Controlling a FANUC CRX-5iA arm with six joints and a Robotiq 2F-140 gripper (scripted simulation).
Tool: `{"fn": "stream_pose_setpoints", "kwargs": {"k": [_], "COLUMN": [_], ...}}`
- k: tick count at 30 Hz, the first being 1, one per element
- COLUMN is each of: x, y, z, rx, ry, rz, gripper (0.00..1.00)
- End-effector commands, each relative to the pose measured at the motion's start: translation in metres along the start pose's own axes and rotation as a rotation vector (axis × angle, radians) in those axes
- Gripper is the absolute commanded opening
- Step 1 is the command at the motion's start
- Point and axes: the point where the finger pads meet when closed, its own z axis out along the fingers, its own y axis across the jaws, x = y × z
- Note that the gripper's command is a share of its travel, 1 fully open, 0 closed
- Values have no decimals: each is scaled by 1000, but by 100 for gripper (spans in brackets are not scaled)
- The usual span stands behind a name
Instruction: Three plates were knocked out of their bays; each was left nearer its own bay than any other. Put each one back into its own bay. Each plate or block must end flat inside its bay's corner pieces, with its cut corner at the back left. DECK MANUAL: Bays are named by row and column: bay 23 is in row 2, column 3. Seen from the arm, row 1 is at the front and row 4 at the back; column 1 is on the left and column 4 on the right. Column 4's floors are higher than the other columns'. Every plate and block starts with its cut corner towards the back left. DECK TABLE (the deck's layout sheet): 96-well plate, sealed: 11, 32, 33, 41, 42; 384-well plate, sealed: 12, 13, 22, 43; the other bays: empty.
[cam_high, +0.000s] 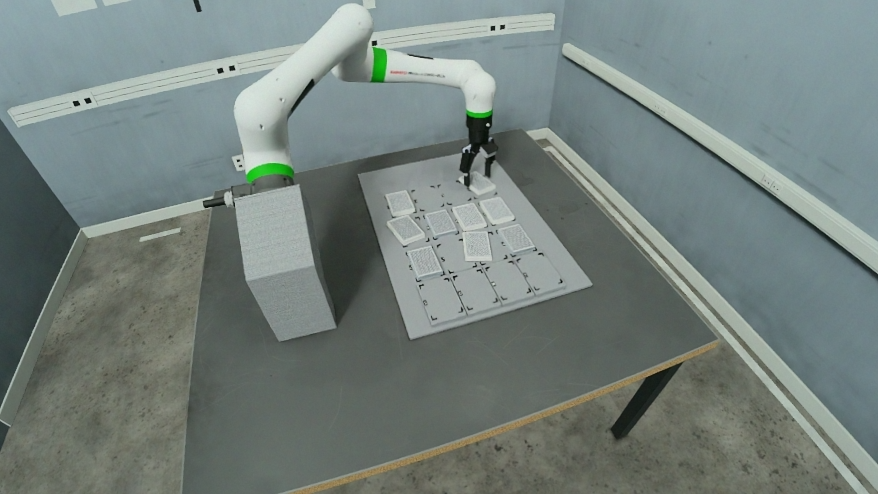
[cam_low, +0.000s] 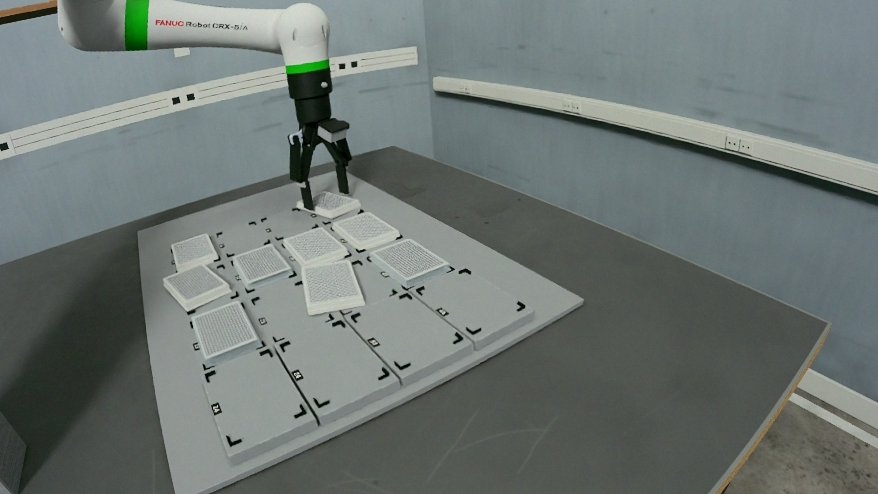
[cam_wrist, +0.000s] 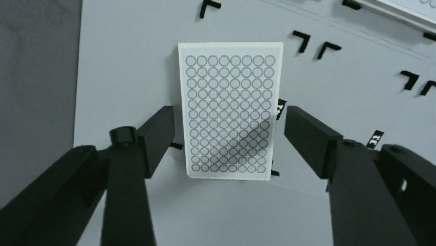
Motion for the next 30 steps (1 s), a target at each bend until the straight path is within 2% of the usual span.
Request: {"fn": "stream_pose_setpoints", "kwargs": {"k": [1,18,30], "x": [0,0,0], "y": [-1,-1,-1], "z": [3,9,9], "rx": [2,2,2], "ry": [1,1,1], "rz": [0,0,0], "gripper": [70,70,65]}}
